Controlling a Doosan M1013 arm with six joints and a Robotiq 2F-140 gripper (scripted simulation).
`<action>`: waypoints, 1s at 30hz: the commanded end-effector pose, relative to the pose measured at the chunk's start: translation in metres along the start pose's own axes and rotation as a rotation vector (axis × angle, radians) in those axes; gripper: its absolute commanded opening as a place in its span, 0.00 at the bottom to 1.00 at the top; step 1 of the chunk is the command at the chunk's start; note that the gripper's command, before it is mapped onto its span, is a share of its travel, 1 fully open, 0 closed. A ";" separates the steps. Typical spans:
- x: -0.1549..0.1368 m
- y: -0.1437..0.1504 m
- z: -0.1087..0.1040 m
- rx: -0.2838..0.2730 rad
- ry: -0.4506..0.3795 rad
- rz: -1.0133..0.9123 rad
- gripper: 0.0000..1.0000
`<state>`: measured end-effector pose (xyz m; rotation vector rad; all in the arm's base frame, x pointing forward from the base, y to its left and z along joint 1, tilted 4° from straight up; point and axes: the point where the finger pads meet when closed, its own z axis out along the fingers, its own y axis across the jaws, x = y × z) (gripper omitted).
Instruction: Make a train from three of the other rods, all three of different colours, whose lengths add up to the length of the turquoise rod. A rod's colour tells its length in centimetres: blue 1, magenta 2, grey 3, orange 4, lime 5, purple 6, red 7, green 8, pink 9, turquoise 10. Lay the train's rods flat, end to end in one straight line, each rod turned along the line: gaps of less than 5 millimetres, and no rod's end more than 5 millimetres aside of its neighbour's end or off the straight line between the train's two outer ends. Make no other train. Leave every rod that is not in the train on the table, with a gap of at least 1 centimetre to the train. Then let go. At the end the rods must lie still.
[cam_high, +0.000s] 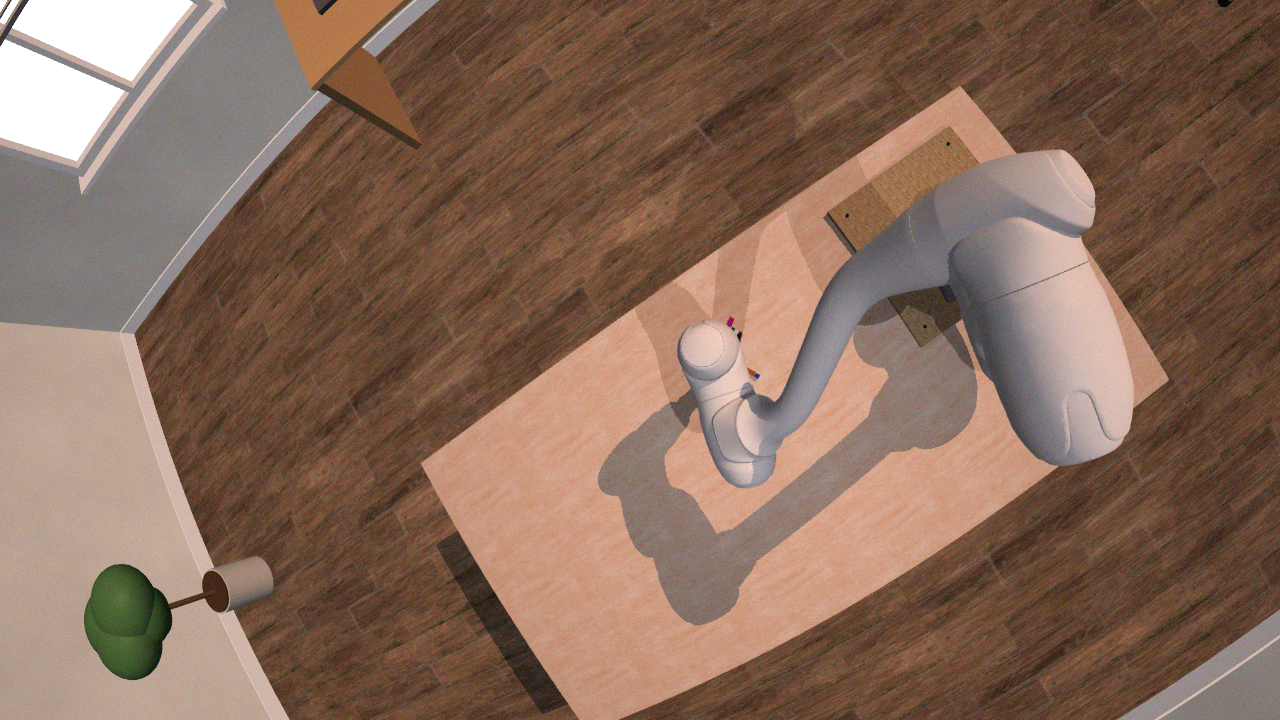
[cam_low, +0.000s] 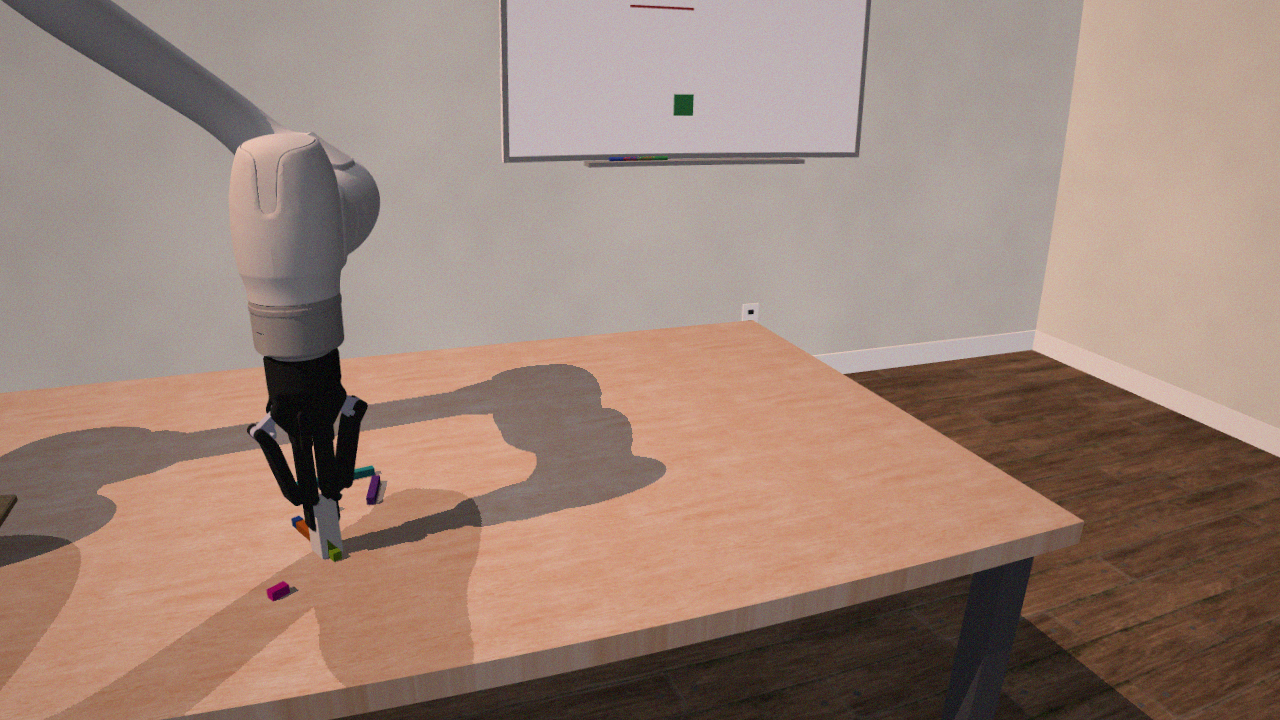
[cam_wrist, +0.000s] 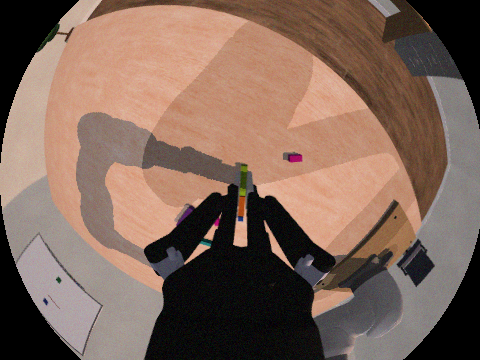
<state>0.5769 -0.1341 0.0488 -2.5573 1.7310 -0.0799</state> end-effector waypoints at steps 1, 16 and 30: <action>0.000 0.000 0.000 0.000 0.000 0.000 0.03; 0.000 0.000 0.000 0.000 0.000 0.000 0.15; 0.000 0.000 -0.002 0.000 0.000 0.000 0.15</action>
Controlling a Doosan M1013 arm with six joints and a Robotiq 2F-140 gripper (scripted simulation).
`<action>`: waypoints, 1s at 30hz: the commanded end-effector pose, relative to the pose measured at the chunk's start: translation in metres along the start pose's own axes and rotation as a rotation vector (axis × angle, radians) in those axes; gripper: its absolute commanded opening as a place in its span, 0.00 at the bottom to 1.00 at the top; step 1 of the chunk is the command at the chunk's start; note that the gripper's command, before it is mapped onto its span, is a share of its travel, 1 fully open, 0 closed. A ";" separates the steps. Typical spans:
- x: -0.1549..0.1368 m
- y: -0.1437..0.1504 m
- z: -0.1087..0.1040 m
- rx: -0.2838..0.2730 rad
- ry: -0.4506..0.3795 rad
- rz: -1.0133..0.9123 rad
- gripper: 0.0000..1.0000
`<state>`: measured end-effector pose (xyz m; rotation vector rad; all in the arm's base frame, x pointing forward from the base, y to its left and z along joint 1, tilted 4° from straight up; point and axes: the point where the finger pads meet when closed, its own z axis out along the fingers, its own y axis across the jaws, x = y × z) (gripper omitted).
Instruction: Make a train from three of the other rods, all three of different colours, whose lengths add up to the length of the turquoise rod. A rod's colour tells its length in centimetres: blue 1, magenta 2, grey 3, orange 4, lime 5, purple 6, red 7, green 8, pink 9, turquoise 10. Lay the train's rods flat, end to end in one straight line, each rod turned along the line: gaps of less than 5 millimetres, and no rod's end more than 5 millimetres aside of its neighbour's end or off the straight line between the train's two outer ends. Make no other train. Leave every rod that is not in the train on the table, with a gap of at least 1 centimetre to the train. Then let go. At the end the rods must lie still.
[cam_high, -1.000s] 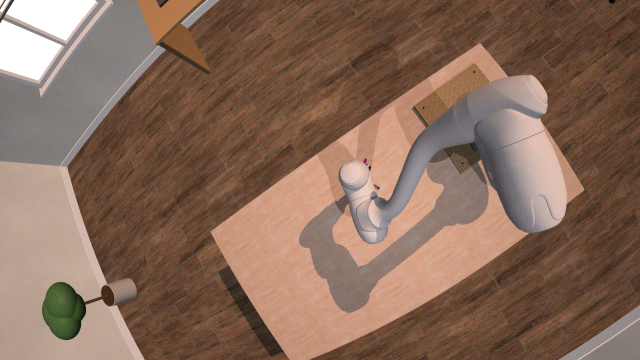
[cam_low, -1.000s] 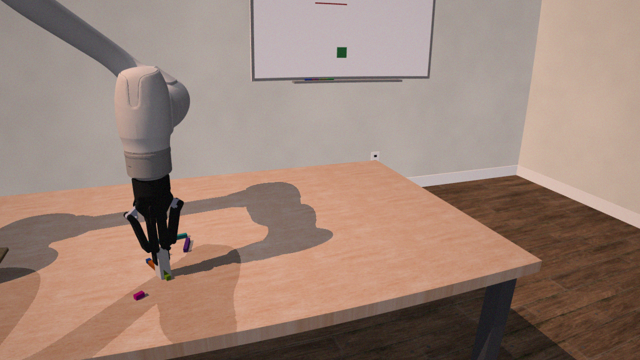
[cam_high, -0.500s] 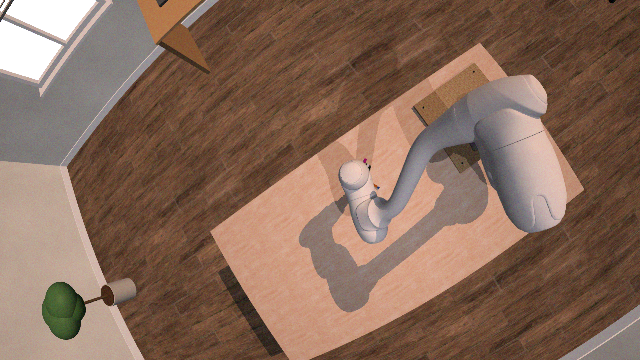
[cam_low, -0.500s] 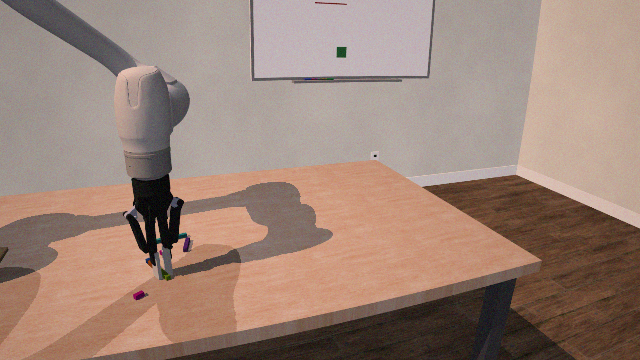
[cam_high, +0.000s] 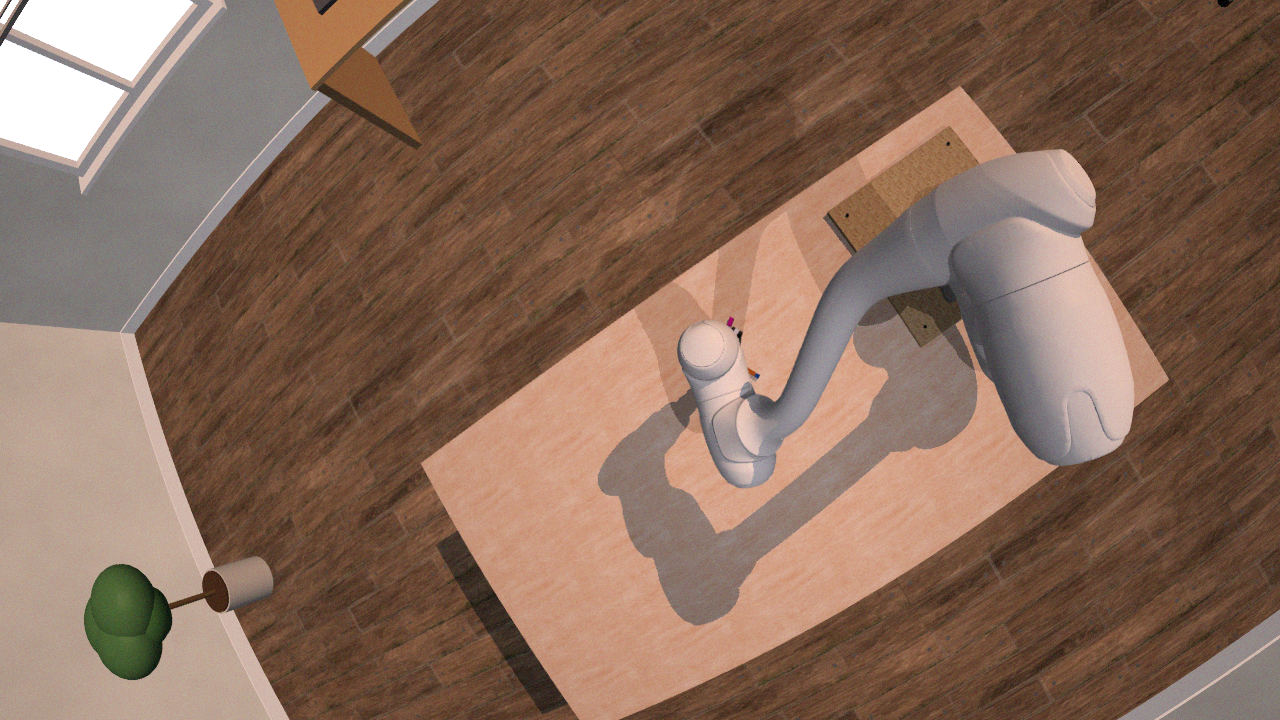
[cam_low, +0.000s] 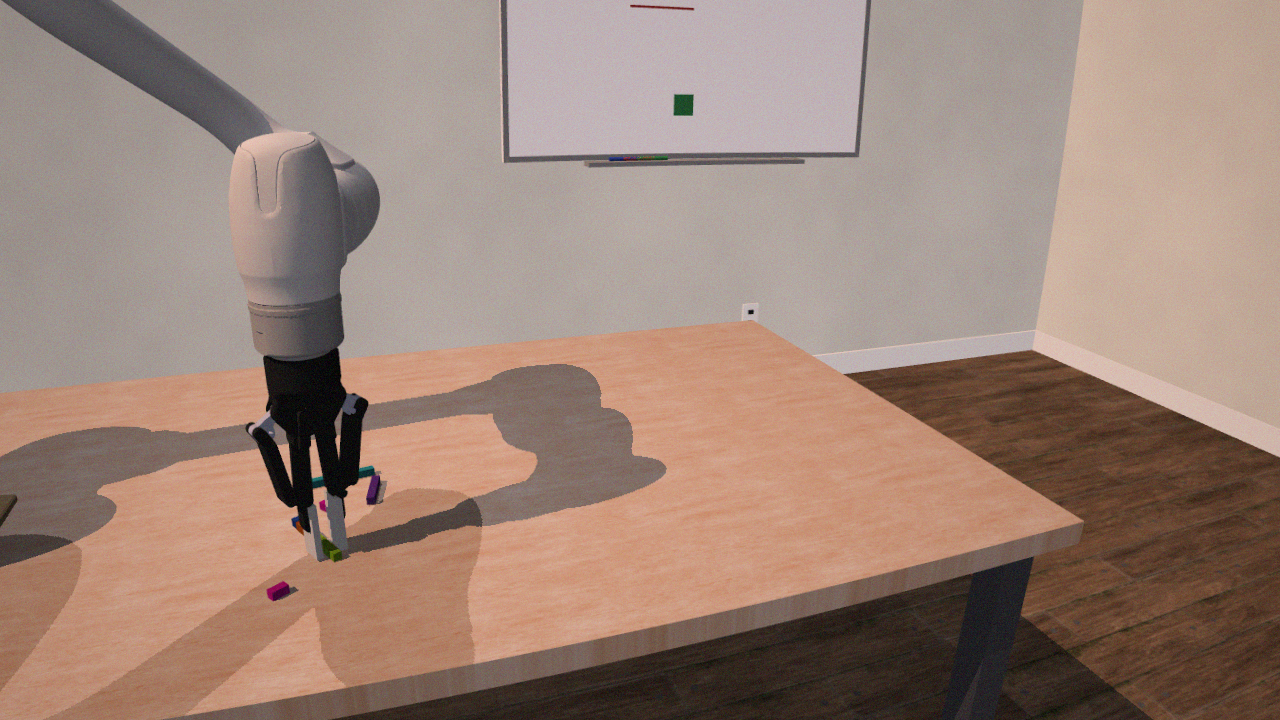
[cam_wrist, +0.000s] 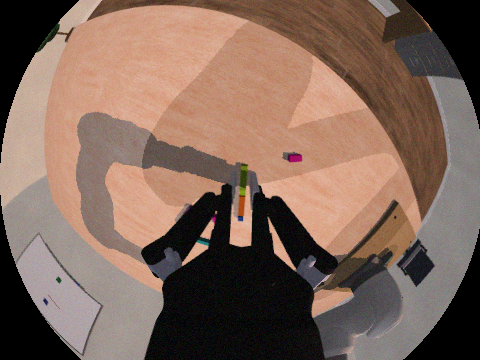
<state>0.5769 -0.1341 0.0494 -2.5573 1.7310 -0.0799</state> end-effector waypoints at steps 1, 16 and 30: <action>0.000 0.000 -0.002 0.000 0.000 0.000 0.15; 0.000 0.000 -0.059 0.000 0.000 0.000 0.15; 0.000 0.000 -0.089 0.000 0.000 0.000 0.15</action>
